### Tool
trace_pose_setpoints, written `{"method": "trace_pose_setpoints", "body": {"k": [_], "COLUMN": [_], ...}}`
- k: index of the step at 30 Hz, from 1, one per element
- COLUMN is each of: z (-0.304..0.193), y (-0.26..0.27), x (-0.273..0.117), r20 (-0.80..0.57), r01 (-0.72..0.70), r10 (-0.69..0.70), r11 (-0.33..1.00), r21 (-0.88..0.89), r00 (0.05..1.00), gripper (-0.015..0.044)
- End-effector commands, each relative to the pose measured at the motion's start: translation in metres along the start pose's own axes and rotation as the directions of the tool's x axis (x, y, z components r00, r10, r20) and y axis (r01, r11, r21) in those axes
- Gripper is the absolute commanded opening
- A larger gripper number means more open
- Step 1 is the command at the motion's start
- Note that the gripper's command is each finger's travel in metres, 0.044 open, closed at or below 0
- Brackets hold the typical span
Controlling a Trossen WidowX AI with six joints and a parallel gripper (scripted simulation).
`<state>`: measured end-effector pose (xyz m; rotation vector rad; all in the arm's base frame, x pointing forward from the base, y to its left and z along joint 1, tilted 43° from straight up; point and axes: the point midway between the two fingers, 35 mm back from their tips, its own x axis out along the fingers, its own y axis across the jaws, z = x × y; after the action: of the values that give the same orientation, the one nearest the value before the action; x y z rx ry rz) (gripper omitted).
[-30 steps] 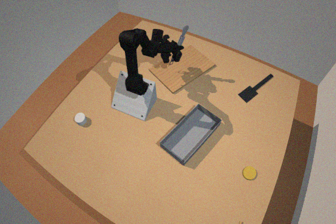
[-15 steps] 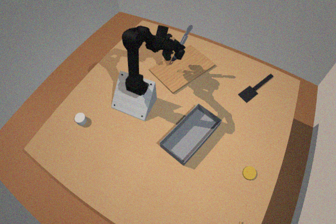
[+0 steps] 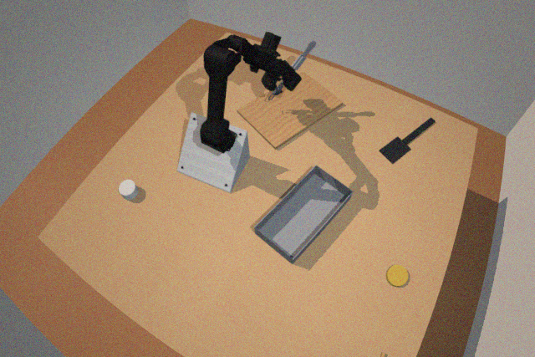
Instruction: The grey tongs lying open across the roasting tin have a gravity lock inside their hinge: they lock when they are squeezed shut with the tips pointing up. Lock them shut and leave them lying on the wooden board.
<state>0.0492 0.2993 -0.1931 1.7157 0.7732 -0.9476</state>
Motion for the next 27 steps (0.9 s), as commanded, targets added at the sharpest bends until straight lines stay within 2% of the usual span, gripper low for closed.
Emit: {"method": "trace_pose_setpoints", "body": {"k": [1, 14, 27], "z": [-0.0036, -0.0075, -0.0112], "y": [-0.0026, -0.0018, 0.0062], "x": [0.0051, 0.0106, 0.0042], "r20": [0.065, 0.277, 0.482], "r01": [0.007, 0.012, 0.011], "r10": [-0.007, -0.014, -0.022], "r11": [1.000, 1.000, 1.000], "r21": [0.006, 0.008, 0.026], "r00": [0.998, 0.961, 0.876], "gripper": [-0.0150, -0.0150, -0.0150]}}
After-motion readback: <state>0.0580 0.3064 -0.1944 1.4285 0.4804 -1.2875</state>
